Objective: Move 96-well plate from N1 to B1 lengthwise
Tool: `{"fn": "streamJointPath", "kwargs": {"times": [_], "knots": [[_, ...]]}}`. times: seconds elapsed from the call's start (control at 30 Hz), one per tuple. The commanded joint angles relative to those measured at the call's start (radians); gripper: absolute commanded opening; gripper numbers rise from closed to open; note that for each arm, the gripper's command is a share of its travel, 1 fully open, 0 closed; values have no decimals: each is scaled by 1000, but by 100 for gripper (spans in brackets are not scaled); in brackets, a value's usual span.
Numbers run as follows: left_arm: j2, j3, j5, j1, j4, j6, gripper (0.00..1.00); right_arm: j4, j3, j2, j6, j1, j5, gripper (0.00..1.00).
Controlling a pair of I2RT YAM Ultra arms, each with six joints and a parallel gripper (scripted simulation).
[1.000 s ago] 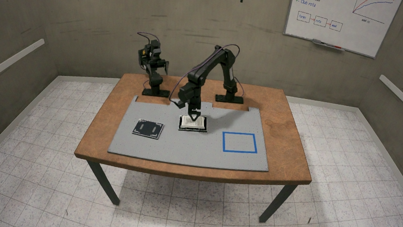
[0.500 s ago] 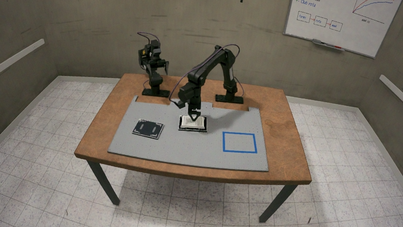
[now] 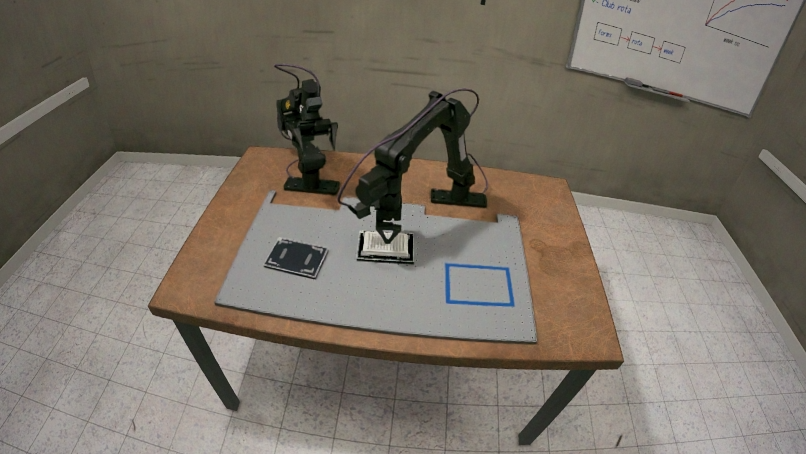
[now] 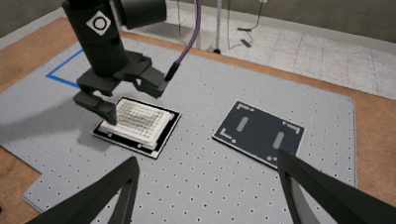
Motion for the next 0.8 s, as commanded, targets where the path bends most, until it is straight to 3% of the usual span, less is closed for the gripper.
{"fn": "streamJointPath", "kwargs": {"times": [0.0,0.77], "knots": [[-3,21,-5,-14,19,2,100,-12,-7,-16,-7,8,0,100],[31,-66,-4,-17,125,-4,100,-12,-7,-16,-7,8,0,100]]}}
